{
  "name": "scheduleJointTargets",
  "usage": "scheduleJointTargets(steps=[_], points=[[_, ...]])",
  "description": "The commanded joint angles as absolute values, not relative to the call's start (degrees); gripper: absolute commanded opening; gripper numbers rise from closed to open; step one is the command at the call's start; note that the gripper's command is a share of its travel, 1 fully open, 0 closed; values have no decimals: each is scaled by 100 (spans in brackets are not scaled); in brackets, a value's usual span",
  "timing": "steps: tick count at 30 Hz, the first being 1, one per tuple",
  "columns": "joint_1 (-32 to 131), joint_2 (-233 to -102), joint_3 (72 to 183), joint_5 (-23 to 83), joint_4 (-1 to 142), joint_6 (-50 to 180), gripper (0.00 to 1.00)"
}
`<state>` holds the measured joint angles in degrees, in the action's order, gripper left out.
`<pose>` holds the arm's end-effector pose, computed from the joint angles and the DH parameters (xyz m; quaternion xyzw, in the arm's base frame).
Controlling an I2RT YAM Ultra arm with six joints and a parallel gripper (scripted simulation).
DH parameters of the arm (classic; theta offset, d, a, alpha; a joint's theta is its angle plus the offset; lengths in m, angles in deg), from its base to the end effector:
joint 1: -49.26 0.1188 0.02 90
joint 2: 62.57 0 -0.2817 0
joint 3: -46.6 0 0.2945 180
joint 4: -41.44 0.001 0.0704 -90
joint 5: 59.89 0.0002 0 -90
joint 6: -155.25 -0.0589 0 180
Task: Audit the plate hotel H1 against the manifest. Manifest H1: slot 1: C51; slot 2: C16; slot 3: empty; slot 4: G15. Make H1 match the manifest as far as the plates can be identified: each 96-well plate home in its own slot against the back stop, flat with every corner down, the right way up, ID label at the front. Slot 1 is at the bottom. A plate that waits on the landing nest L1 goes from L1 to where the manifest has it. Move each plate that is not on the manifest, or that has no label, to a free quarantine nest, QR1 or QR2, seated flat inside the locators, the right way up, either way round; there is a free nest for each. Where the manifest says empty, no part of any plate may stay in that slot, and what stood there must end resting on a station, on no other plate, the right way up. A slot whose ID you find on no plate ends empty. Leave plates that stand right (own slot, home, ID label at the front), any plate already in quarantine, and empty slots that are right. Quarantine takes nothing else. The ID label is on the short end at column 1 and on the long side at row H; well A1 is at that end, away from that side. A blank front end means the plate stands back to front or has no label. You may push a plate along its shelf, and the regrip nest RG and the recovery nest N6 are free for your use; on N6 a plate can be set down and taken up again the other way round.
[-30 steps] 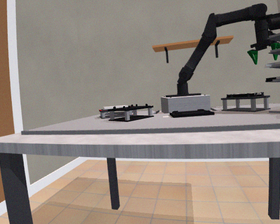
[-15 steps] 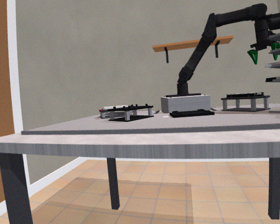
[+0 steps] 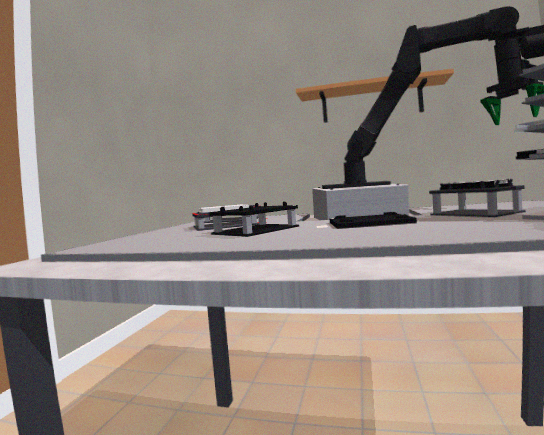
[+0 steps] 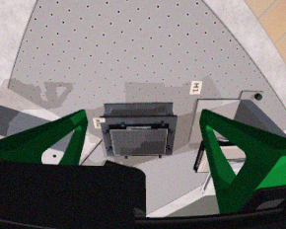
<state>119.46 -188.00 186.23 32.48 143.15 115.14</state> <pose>0.1620 0.4457 0.2914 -0.8658 0.4995 -0.0165 0.0250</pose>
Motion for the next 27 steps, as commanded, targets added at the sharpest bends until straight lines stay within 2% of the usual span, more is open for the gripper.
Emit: scheduleJointTargets(steps=[1,2,8,27], points=[[11949,-18755,18659,3247,14319,11513,100],[11752,-18389,18477,3224,14314,10911,100],[11520,-18035,17937,3219,14315,10341,100],[10875,-17310,16905,3203,14113,8981,100]])
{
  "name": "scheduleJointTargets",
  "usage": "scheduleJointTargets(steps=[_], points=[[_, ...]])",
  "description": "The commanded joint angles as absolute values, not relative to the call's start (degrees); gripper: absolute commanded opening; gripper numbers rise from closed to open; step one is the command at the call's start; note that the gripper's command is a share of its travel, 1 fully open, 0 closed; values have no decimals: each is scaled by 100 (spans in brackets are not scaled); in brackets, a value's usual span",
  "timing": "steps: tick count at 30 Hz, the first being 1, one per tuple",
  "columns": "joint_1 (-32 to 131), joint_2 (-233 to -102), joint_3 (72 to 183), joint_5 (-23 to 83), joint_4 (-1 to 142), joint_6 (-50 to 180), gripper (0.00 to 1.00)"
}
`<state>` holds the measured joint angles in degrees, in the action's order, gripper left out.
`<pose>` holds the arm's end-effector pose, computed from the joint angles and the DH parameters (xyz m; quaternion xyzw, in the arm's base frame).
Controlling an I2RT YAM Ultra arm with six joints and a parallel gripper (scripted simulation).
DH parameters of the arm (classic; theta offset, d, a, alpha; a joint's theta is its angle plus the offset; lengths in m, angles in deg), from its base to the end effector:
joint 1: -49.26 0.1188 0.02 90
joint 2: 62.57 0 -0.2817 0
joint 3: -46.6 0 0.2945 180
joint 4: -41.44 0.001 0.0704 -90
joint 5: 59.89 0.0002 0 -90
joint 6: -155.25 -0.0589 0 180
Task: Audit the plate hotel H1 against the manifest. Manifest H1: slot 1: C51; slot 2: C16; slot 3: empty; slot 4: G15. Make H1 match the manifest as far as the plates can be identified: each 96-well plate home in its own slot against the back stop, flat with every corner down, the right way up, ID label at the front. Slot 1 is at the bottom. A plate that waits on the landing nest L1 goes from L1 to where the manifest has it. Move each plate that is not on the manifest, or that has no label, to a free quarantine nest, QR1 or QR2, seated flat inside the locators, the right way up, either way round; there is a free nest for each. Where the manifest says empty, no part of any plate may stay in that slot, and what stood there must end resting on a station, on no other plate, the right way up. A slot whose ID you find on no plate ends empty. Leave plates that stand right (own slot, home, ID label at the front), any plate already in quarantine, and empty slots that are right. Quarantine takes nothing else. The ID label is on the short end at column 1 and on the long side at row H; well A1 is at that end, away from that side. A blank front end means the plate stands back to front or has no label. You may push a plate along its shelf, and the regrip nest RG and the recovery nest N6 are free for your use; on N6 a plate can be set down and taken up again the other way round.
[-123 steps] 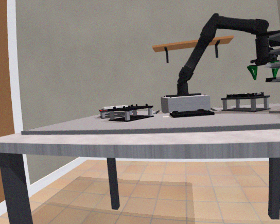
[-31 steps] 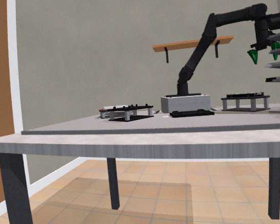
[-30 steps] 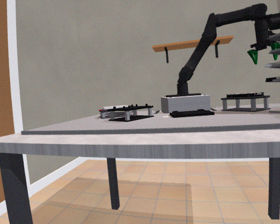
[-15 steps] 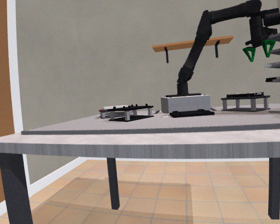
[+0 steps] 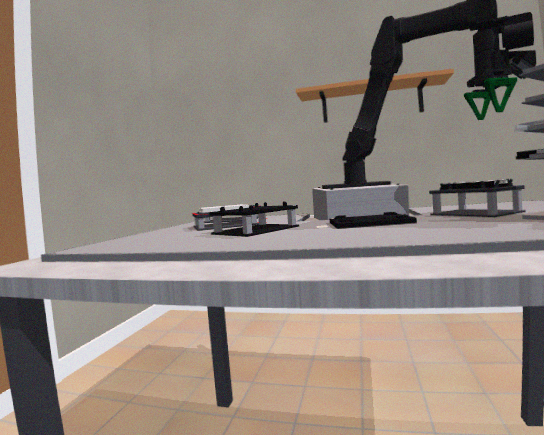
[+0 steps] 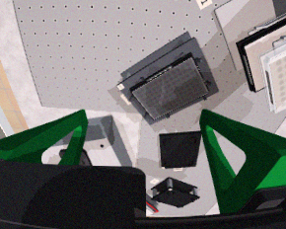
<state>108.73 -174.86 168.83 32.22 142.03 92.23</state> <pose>0.2120 0.3571 0.3010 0.6848 -0.7285 0.0193 0.0003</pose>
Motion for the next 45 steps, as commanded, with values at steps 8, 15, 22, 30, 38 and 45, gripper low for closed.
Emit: scheduleJointTargets(steps=[8,15,22,30,38,45], points=[[10493,-17002,16494,3193,14000,8293,100],[10137,-16775,16206,3182,13929,7713,100],[9871,-16634,16032,3174,13888,7310,100],[9593,-16511,15883,3165,13855,6518,100],[9593,-16511,15882,3165,13855,5716,100],[9593,-16511,15882,3165,13855,4871,100]])
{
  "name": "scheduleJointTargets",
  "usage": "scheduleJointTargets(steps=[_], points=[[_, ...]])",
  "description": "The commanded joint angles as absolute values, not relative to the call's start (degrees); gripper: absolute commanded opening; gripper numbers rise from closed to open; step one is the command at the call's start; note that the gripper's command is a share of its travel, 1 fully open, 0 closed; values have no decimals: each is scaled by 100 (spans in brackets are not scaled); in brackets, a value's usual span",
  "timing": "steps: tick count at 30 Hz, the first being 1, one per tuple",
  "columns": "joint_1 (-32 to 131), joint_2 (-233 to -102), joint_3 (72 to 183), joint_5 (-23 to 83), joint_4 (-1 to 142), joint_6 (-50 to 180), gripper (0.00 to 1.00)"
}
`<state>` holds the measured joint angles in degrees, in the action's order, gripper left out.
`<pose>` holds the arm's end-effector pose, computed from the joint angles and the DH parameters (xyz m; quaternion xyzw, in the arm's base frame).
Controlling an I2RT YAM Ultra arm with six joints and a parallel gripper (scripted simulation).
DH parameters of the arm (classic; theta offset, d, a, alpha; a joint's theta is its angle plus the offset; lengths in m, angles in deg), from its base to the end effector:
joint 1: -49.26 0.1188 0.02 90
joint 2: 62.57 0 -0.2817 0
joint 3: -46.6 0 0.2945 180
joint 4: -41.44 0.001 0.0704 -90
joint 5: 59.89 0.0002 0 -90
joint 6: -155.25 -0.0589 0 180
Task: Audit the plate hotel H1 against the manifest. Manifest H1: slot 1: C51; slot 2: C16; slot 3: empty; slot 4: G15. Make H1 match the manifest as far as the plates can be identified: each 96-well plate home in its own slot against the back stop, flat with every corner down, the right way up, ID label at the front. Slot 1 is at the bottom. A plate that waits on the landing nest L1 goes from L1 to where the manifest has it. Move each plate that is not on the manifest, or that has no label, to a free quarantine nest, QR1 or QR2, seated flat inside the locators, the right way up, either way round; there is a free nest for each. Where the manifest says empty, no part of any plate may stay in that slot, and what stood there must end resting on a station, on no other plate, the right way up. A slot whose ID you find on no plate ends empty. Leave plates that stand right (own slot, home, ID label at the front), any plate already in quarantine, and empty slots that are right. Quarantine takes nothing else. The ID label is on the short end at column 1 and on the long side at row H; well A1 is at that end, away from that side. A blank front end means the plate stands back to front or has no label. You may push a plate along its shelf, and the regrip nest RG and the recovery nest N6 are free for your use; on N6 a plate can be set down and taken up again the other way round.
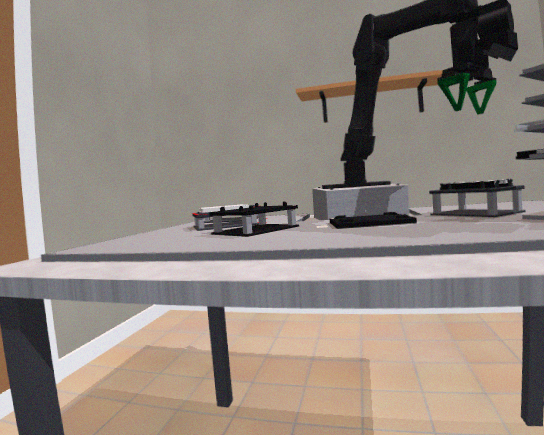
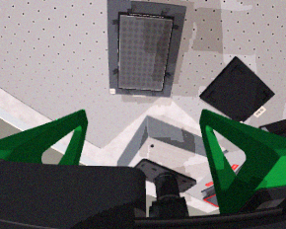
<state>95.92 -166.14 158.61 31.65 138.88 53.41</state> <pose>0.2609 0.2756 0.3066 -0.2991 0.9541 -0.0075 0.0142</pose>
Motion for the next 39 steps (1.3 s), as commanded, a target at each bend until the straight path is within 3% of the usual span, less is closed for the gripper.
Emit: scheduleJointTargets(steps=[1,39], points=[[9594,-16511,15882,3165,13855,4871,100],[9544,-16636,13575,3163,11420,4920,100]])
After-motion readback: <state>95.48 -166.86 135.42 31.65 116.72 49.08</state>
